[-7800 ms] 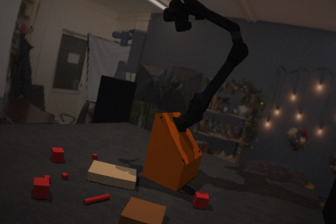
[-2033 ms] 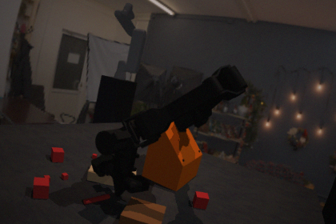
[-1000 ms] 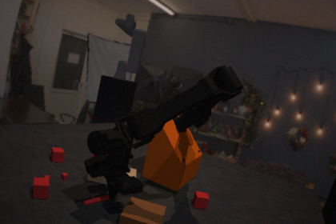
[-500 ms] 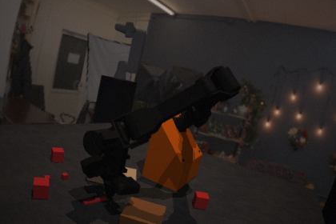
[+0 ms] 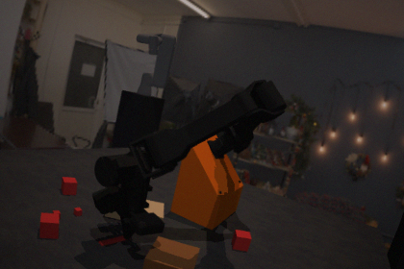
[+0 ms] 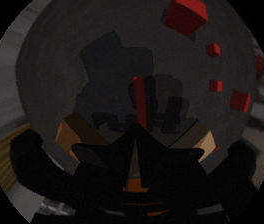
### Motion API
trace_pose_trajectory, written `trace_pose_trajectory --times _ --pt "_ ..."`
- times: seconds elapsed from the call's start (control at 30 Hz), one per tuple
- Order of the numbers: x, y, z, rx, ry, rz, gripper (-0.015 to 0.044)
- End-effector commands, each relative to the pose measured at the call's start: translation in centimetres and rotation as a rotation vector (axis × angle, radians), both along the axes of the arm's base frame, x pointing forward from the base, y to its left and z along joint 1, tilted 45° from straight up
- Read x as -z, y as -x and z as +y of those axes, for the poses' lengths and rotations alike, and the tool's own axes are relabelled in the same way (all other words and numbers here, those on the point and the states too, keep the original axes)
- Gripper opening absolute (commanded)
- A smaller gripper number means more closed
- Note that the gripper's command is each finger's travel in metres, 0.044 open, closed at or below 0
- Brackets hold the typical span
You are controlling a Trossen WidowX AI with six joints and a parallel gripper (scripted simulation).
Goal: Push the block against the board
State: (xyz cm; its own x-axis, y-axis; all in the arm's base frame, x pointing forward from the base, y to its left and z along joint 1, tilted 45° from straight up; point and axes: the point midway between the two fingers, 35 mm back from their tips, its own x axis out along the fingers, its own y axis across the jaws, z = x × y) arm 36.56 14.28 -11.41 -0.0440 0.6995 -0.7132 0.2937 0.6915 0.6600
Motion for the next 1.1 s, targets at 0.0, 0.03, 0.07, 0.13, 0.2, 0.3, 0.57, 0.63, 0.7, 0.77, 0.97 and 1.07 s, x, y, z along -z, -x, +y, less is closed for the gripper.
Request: trace_pose_trajectory --times 0.0,0.03,0.07,0.13,0.2,0.3,0.57,0.63,0.7,0.77,0.97,1.07 --pt "0.2 -0.2 0.0 -0.004 -0.004 0.001 0.0" --pt "0.2 -0.3 0.0 -0.004 -0.004 0.001 0.0" --pt "0.2 -0.4 0.0 -0.004 -0.004 0.0 0.0" --pt "0.2 -0.5 -0.1 -0.004 -0.004 0.0 0.0" --pt "0.3 -0.6 -0.1 -0.004 -0.004 0.0 0.0" --pt "0.3 -0.8 -0.1 -0.004 -0.004 0.0 0.0" --pt "0.1 0.0 0.0 -0.004 -0.004 0.001 0.0" --pt "0.0 0.3 0.1 -0.004 -0.004 0.001 0.0" --pt "0.0 0.5 0.2 -0.004 -0.004 0.001 0.0" --pt "-0.1 0.8 0.2 -0.004 -0.004 0.001 0.0" --pt "-0.4 1.8 0.4 -0.004 -0.004 0.002 0.0" --pt "-0.5 2.2 0.5 -0.004 -0.004 0.002 0.0"
